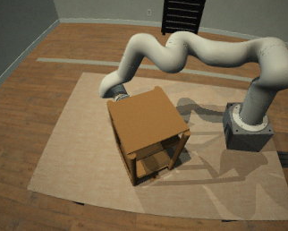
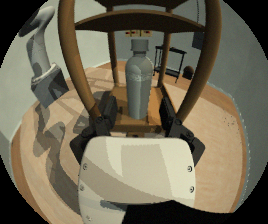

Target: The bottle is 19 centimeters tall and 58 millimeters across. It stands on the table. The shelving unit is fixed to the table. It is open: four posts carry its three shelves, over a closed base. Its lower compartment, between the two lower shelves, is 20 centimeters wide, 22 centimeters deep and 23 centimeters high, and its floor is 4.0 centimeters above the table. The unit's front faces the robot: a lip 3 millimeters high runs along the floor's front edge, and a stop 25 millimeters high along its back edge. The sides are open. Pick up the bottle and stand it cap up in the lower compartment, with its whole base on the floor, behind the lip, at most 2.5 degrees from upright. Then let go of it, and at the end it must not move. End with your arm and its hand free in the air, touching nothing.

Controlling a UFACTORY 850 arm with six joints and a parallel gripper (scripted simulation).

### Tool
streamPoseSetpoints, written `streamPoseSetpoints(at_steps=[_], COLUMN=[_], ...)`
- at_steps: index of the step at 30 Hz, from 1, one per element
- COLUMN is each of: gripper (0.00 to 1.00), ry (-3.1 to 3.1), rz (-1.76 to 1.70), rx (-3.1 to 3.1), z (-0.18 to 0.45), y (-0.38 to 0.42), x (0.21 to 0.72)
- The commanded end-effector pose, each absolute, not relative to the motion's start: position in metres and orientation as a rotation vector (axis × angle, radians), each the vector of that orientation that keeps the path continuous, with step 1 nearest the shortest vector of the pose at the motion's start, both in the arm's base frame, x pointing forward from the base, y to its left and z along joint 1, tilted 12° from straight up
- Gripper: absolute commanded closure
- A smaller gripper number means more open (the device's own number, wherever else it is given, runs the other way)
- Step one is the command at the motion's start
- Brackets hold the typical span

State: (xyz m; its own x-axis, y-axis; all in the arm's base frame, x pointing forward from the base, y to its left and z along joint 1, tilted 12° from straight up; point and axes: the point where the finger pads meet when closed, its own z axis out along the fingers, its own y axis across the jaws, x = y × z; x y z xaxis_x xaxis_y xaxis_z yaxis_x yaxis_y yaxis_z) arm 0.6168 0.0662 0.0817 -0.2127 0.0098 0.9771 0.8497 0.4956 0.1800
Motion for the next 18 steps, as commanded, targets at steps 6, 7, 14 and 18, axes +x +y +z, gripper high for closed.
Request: streamPoseSetpoints(at_steps=[6, 7, 14, 18], gripper=[0.18, 0.18, 0.18, 0.18], ry=[-1.605, -1.605, -1.605, -1.605], rz=[-0.923, -0.923, -0.923, -0.923], rx=[-0.755, -0.755, -0.755, -0.755], z=[0.085, 0.086, 0.087, 0.088], y=[0.044, 0.042, 0.032, 0.026], x=[0.630, 0.631, 0.637, 0.640])
